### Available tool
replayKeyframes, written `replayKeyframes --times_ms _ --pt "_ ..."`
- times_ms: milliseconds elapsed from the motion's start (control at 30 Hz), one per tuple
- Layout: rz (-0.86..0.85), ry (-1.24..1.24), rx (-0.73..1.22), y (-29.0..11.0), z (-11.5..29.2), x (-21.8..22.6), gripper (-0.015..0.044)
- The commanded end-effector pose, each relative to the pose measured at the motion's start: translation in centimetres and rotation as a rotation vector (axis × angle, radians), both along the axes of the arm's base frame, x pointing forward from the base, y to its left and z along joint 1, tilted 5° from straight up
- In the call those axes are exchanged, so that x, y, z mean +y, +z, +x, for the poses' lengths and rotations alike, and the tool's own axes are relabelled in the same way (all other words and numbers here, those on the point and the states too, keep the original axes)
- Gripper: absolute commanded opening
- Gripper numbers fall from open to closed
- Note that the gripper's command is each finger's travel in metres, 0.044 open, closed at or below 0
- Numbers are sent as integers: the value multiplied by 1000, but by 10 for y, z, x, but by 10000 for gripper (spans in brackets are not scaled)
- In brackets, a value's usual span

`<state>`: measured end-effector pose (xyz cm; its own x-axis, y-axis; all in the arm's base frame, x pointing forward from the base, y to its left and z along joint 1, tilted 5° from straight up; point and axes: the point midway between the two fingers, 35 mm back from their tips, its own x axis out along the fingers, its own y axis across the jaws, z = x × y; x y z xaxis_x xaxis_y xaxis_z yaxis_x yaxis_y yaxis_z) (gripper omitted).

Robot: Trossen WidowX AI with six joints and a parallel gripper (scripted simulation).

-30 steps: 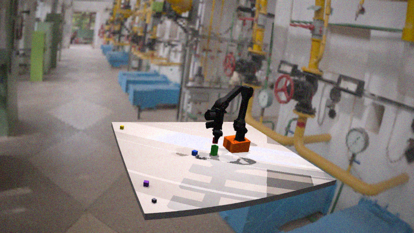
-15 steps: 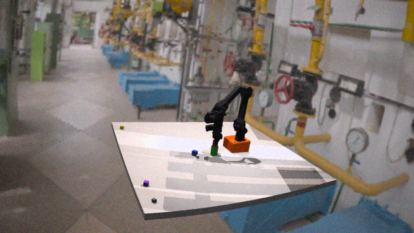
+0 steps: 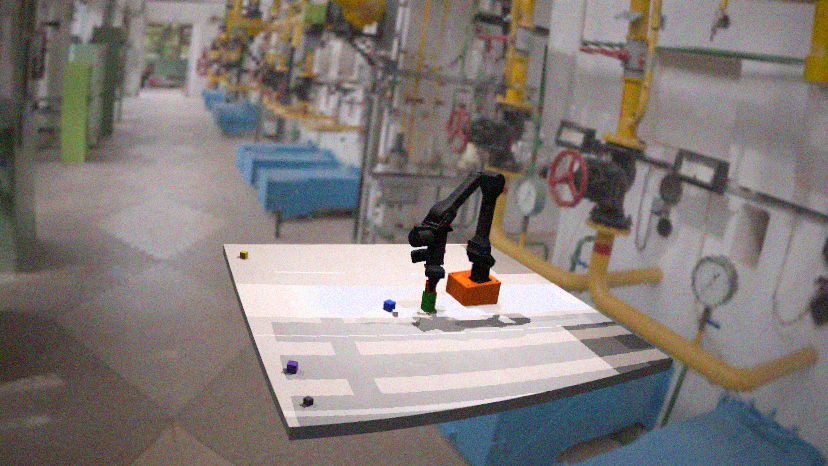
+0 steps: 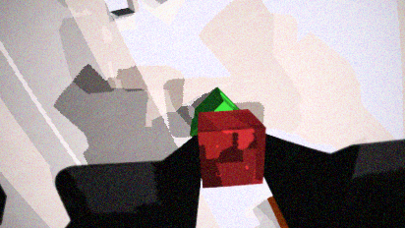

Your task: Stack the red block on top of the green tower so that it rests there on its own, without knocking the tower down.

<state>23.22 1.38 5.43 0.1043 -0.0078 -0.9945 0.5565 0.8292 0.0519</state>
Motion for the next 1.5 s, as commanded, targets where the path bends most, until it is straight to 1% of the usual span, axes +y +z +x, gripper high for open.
replayKeyframes --times_ms 0,167,733,1467 --pt "-5 -4 0 0 0 -1 0" --pt "-5 -4 0 4 0 0 0" --pt "0 0 2 0 0 0 440" --pt "0 0 2 0 0 0 440"
